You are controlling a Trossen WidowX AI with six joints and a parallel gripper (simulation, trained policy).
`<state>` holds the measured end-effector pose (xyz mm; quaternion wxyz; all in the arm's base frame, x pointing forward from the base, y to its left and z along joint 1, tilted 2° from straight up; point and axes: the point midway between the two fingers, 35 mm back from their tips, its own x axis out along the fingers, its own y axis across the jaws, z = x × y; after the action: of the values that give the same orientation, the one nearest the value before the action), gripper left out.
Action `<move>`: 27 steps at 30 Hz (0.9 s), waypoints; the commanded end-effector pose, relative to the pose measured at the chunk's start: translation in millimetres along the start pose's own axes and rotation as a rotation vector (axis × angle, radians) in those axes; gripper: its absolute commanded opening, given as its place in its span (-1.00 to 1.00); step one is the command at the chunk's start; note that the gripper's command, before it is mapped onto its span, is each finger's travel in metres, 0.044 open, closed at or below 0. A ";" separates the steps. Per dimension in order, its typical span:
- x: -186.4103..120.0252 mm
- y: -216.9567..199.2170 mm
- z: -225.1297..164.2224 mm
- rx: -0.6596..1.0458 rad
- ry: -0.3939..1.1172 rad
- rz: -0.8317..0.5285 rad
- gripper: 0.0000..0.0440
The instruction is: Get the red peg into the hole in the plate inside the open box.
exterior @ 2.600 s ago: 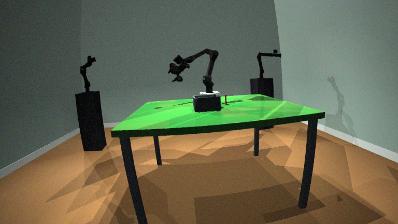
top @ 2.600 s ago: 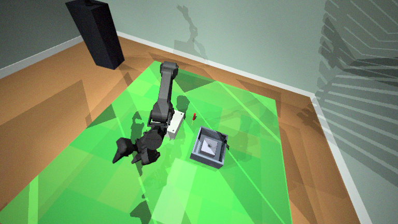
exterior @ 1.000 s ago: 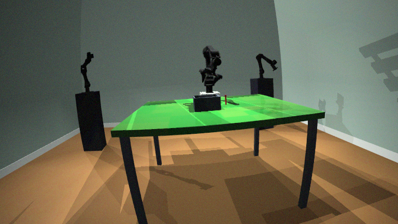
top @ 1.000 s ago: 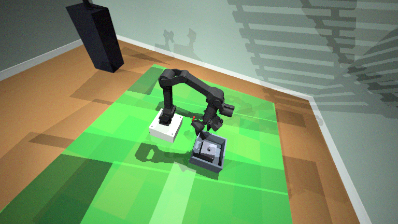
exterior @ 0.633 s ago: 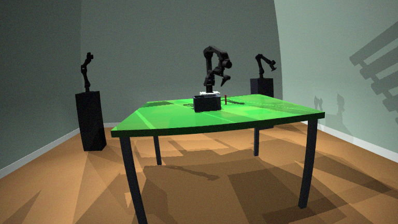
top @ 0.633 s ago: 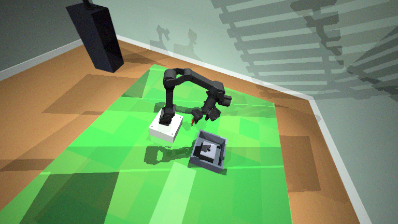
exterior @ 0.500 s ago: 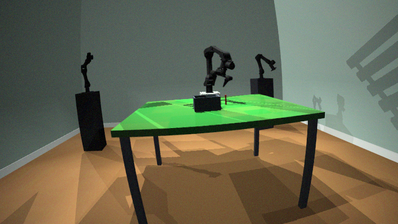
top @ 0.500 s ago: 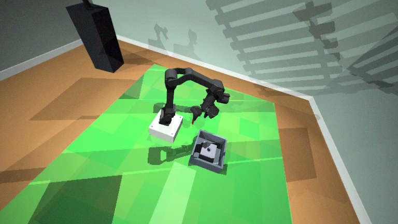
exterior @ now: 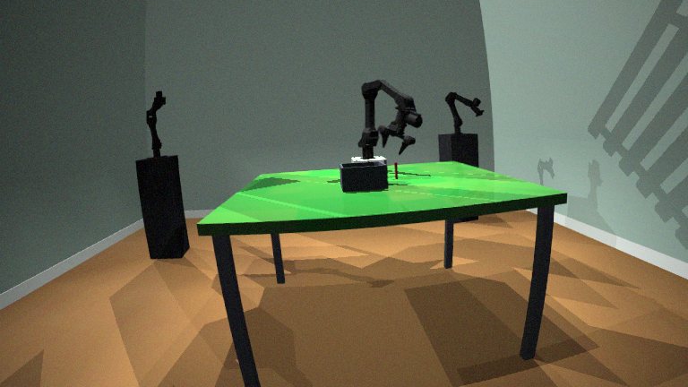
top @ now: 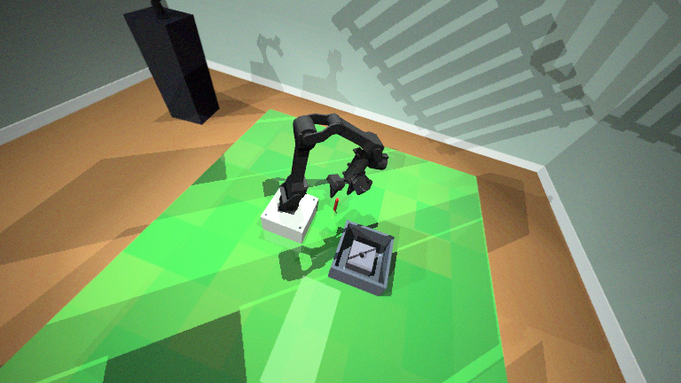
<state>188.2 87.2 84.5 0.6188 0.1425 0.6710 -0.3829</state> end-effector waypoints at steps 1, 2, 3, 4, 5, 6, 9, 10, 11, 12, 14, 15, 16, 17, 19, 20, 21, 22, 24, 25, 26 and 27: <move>8.4 3.7 -5.4 -0.002 0.002 -0.009 1.00; 11.3 5.3 -6.7 -0.005 0.001 -0.008 1.00; 14.2 6.9 -7.9 -0.008 0.000 -0.008 1.00; 17.3 8.5 -9.0 -0.011 -0.002 -0.007 1.00; 20.5 10.2 -10.0 -0.013 -0.003 -0.005 1.00; 23.9 12.0 -10.9 -0.015 -0.005 -0.004 1.00; 34.8 17.4 -13.1 -0.019 -0.011 0.004 1.00; 38.7 19.2 -13.6 -0.020 -0.013 0.007 1.00; 42.8 21.1 -14.1 -0.020 -0.016 0.010 1.00; 46.9 22.9 -14.5 -0.020 -0.019 0.014 1.00; 55.4 26.5 -15.1 -0.019 -0.026 0.022 1.00; 59.6 28.2 -15.3 -0.018 -0.029 0.026 1.00; 63.8 29.8 -15.5 -0.017 -0.033 0.030 1.00; 68.0 31.4 -15.7 -0.016 -0.036 0.035 1.00; 75.9 34.2 -15.9 -0.015 -0.042 0.043 1.00; 79.5 35.4 -15.9 -0.015 -0.045 0.047 1.00; 82.8 36.4 -15.8 -0.015 -0.047 0.050 1.00; 85.8 37.1 -15.8 -0.016 -0.049 0.052 0.99; 91.7 38.0 -16.1 -0.019 -0.051 0.053 0.93; 94.8 38.2 -16.5 -0.020 -0.050 0.053 0.85; 98.0 38.4 -17.1 -0.020 -0.049 0.052 0.74; 101.2 38.5 -17.6 -0.020 -0.048 0.050 0.62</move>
<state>184.0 98.5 -18.4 0.6468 0.1473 0.6553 -0.3612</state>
